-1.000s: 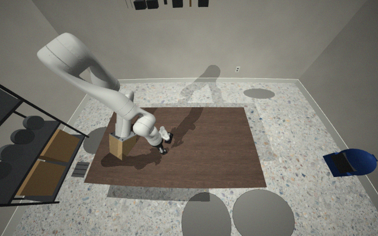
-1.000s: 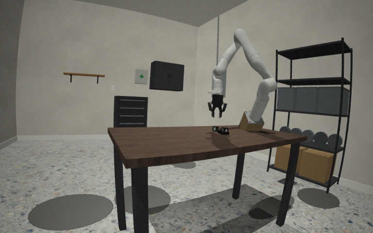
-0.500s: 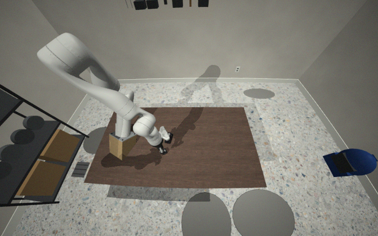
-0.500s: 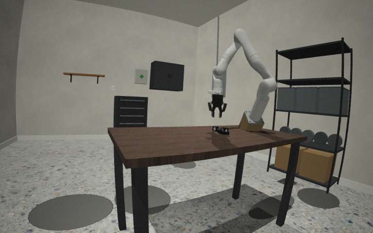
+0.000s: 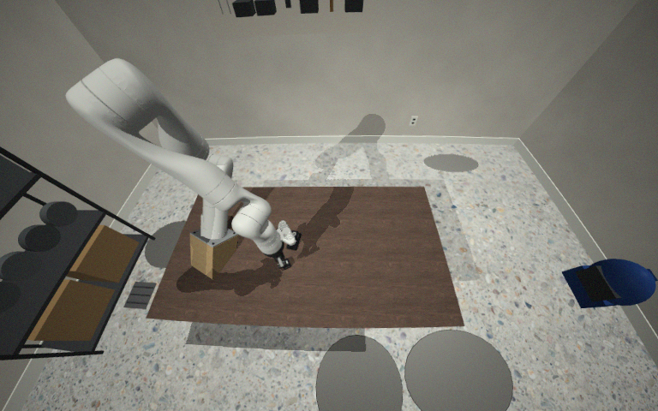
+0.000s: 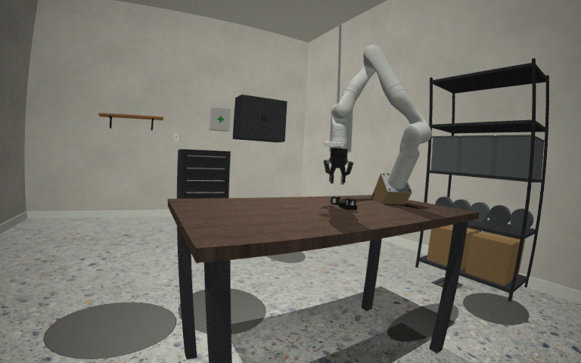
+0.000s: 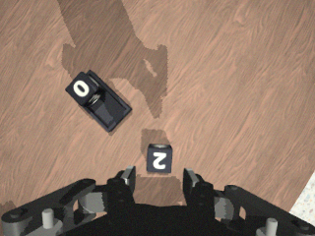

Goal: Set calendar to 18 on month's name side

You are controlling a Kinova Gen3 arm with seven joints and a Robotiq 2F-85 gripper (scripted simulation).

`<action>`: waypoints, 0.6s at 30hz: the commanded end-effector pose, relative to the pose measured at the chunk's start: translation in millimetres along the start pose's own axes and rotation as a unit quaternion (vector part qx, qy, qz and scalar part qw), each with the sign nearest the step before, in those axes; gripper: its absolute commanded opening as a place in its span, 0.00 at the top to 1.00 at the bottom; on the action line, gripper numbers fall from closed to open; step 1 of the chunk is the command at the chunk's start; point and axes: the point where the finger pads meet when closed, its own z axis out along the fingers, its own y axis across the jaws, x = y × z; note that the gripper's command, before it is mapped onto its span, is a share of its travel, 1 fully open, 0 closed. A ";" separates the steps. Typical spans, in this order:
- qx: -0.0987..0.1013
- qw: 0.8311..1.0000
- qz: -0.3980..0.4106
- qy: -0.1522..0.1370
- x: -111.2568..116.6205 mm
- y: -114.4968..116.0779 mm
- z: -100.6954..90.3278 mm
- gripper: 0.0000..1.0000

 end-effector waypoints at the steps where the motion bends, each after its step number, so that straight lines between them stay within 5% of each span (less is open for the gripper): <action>1: 0.001 1.000 0.000 0.000 0.2 -0.3 2.1 0.52; 18: 0.001 1.000 0.000 0.000 0.3 -0.2 22.3 0.52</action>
